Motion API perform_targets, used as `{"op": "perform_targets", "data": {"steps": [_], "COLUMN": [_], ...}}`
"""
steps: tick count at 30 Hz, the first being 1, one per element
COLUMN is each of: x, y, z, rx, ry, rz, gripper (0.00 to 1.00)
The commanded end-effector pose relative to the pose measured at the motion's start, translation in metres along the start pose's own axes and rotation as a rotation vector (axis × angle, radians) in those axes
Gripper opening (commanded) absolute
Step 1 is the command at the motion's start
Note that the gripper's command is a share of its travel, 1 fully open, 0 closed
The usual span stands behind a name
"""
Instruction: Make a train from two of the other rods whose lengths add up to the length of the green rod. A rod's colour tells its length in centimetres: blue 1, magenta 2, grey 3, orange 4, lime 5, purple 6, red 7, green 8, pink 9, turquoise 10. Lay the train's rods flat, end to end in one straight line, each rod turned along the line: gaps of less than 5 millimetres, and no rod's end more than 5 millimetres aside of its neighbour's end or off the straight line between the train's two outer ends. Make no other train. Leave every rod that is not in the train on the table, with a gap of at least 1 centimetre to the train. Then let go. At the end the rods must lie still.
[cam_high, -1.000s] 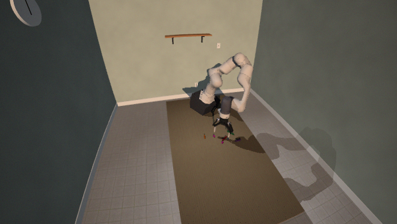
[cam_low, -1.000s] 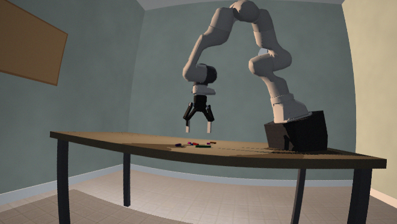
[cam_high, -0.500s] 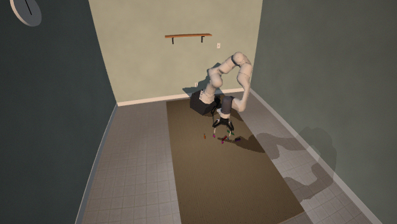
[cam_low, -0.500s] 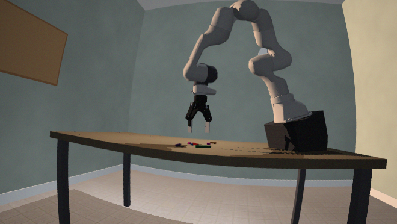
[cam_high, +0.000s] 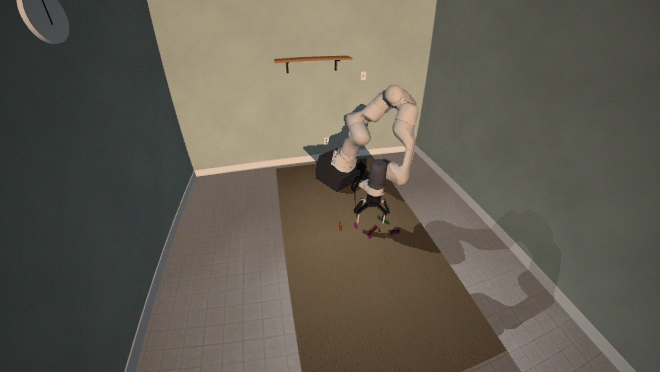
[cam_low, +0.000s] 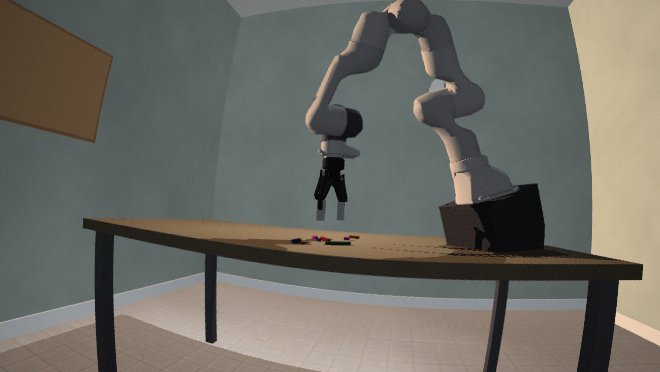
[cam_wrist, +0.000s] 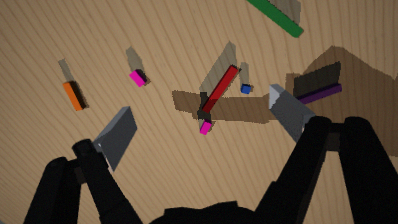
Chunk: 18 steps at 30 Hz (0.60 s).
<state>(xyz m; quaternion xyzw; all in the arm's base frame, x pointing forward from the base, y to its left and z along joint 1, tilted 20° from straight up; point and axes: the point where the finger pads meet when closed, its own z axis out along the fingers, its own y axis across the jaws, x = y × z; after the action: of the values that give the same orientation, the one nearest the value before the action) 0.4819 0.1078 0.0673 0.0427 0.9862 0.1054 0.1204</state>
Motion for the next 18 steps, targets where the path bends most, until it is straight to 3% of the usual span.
{"op": "perform_targets", "data": {"steps": [1,18], "x": [-0.0008,0.0032], "y": [-0.0025,0.0026], "z": [-0.0012,-0.0013], "rx": [-0.002,0.001], "ry": [-0.018,-0.018], "rz": [-0.167,-0.451], "gripper": [1.00,1.00]}}
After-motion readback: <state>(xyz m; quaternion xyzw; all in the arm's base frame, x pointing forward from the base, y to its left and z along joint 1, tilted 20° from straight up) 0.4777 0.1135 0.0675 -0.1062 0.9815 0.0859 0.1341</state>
